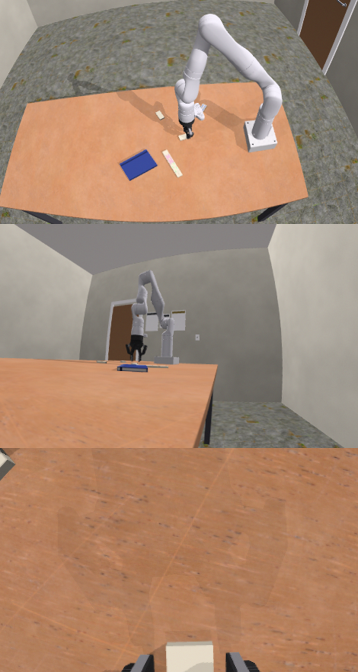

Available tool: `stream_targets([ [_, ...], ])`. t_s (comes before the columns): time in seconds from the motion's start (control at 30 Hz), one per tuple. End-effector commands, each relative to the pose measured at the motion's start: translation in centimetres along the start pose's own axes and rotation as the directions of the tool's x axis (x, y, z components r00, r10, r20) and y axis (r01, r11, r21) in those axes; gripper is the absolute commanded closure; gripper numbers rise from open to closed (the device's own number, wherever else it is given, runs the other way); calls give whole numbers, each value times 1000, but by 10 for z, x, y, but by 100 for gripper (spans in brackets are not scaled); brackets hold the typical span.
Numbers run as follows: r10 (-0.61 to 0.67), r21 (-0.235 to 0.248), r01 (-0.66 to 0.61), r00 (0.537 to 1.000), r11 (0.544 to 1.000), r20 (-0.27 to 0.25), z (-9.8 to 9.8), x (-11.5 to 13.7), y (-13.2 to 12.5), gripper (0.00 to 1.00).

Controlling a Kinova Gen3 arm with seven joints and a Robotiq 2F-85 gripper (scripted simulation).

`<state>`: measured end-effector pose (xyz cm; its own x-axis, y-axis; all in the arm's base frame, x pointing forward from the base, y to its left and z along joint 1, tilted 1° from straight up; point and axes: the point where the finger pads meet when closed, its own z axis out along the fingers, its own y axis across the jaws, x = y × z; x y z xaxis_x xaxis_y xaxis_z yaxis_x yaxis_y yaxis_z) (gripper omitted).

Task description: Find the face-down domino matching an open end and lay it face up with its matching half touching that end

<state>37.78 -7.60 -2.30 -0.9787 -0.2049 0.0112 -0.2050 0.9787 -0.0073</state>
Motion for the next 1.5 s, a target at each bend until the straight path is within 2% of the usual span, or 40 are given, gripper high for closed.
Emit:
stream_targets([
  [0.0,0,1,0,1000,1000,1,-1,-1,0,51],
  [1.2,0,1,0,1000,1000,2,-1,-1,0,51],
  [1.3,0,2,0,1000,1000,31,-3,0,-1,51],
  [1.4,-1,3,0,996,1000,92,-9,0,-2,51],
  [1.47,-1,3,0,996,1000,92,-9,0,-2,51],
])
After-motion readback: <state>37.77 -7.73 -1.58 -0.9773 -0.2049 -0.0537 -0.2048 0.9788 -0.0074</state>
